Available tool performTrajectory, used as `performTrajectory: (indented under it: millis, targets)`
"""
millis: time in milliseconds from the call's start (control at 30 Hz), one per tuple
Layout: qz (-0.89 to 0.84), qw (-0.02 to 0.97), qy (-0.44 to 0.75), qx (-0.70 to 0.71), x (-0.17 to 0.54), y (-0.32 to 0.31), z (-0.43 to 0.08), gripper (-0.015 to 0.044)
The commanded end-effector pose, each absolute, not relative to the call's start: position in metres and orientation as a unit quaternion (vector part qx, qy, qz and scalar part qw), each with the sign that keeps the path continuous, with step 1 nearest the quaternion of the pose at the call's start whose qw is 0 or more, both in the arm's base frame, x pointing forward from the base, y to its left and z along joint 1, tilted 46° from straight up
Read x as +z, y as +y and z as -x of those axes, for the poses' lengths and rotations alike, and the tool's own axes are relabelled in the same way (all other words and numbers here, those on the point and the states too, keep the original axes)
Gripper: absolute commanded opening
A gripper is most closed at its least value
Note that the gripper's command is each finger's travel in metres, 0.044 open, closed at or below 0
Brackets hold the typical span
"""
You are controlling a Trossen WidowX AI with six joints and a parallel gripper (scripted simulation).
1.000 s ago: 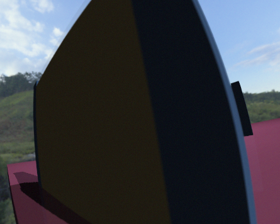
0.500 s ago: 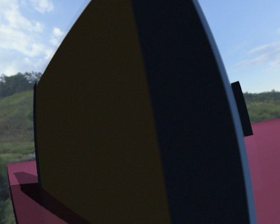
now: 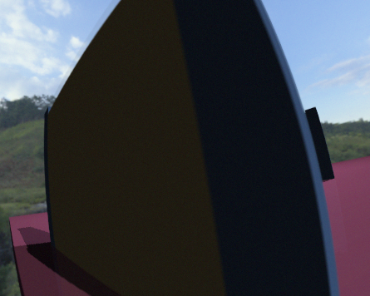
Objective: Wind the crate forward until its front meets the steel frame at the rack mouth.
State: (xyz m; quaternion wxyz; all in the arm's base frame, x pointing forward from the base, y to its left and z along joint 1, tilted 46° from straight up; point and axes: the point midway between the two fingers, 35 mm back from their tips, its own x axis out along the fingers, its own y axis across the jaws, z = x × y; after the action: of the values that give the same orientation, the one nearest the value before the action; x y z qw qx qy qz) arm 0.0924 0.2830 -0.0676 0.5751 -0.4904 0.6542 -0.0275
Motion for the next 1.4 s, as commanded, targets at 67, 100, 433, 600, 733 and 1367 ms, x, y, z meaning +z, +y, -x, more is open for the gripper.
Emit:
performTrajectory:
  millis: [67,100,433,600,733,1367]
  targets:
    - [0.492,0.571,0.657,-0.034,-0.0668,0.2847,-0.0920,0.0282]
    - [0.492,0.571,0.657,-0.034,-0.0668,0.2847,-0.0920,0.0256]
    - [0.492,0.571,0.657,-0.034,-0.0668,0.2847,-0.0920,0.0000]
    - [0.492,0.571,0.657,-0.034,-0.0668,0.2847,-0.0920,0.0000]
    - [0.492,0.571,0.657,-0.034,-0.0668,0.2847,-0.0920,0.0000]
    - [0.492,0.571,0.657,-0.034,-0.0668,0.2847,-0.0920,0.0000]
